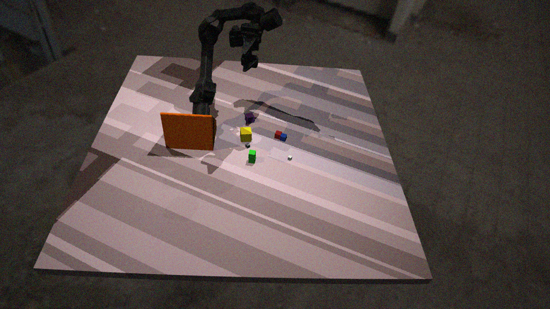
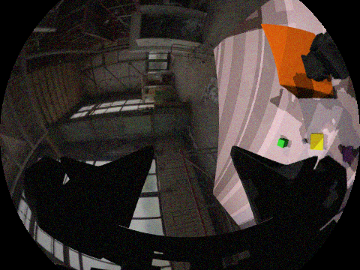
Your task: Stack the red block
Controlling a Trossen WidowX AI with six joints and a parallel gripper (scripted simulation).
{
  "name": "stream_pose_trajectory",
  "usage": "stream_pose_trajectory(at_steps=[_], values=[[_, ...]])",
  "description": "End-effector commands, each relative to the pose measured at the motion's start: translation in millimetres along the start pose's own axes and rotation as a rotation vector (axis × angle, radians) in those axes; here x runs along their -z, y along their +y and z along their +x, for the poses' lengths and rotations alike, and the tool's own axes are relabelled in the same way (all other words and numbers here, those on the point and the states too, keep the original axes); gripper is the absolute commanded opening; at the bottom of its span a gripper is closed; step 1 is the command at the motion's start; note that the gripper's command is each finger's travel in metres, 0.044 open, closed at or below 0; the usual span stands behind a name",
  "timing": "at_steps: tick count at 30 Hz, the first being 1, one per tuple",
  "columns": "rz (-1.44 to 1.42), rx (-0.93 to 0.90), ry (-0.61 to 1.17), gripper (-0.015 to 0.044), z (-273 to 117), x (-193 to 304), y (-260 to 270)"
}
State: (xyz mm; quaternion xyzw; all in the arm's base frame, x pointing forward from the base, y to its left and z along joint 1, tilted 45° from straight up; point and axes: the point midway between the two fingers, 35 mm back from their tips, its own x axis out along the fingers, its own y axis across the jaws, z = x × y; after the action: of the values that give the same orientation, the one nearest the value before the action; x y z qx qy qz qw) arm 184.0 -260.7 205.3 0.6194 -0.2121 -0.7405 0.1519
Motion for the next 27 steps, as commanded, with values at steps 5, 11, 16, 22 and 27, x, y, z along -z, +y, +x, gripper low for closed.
stream_pose_trajectory(at_steps=[5,11,16,22,27], values=[[-0.212,0.077,0.053,0.044,7.1,20.5,-18.6],[-0.573,0.193,0.168,0.044,16.1,52.8,-53.6],[-0.865,0.272,0.287,0.044,20.8,76.3,-84.8],[-1.201,0.344,0.461,0.044,23.3,100.4,-124.0],[-1.466,0.381,0.631,0.044,23.0,116.9,-157.3]])
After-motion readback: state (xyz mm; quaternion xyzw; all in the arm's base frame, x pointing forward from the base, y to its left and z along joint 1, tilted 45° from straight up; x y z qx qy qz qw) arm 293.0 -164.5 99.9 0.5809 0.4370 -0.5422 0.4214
